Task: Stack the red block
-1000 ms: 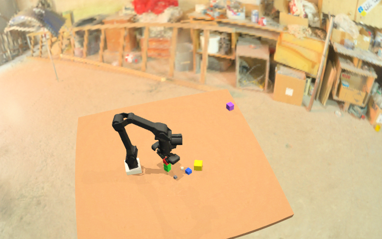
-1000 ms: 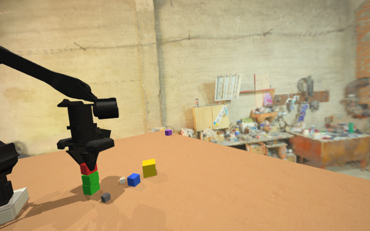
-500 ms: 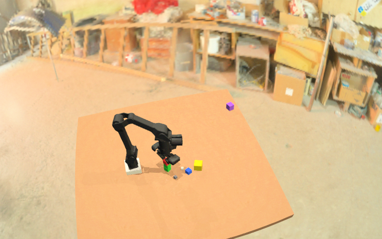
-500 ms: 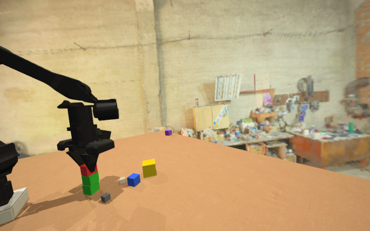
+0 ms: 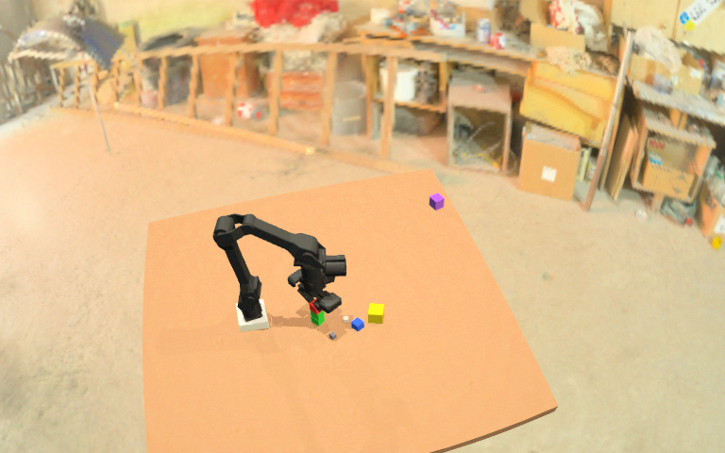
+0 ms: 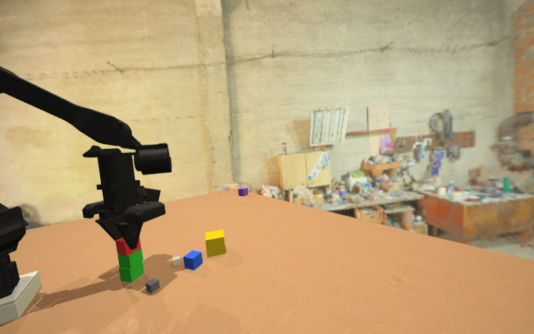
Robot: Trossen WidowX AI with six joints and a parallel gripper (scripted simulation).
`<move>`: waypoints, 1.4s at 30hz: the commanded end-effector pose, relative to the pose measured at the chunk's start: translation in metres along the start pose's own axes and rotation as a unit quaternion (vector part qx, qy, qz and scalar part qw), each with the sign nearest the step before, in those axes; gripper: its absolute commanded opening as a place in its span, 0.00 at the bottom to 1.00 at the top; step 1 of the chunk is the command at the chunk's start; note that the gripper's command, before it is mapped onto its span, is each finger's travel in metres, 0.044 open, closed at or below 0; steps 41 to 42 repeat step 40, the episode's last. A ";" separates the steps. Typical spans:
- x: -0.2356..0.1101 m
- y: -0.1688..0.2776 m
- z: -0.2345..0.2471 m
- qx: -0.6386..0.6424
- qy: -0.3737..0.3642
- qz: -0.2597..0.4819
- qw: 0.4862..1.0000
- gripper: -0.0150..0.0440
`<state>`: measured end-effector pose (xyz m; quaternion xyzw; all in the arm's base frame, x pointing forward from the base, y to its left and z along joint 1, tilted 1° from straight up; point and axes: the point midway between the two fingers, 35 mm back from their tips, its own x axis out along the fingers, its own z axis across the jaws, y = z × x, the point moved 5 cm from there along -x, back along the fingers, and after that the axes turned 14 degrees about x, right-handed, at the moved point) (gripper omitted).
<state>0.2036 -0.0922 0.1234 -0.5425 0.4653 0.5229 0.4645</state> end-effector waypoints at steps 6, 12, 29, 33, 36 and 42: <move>0.000 0.000 0.000 0.000 0.000 0.000 1.000 0.43; 0.000 0.000 0.000 0.000 0.000 0.000 1.000 0.70; 0.000 0.000 0.000 0.000 0.000 0.000 1.000 1.00; 0.000 0.000 0.000 0.000 0.000 0.000 1.000 1.00; 0.000 0.000 0.000 0.000 0.000 0.000 1.000 1.00; 0.000 0.000 0.000 0.000 0.000 0.000 1.000 1.00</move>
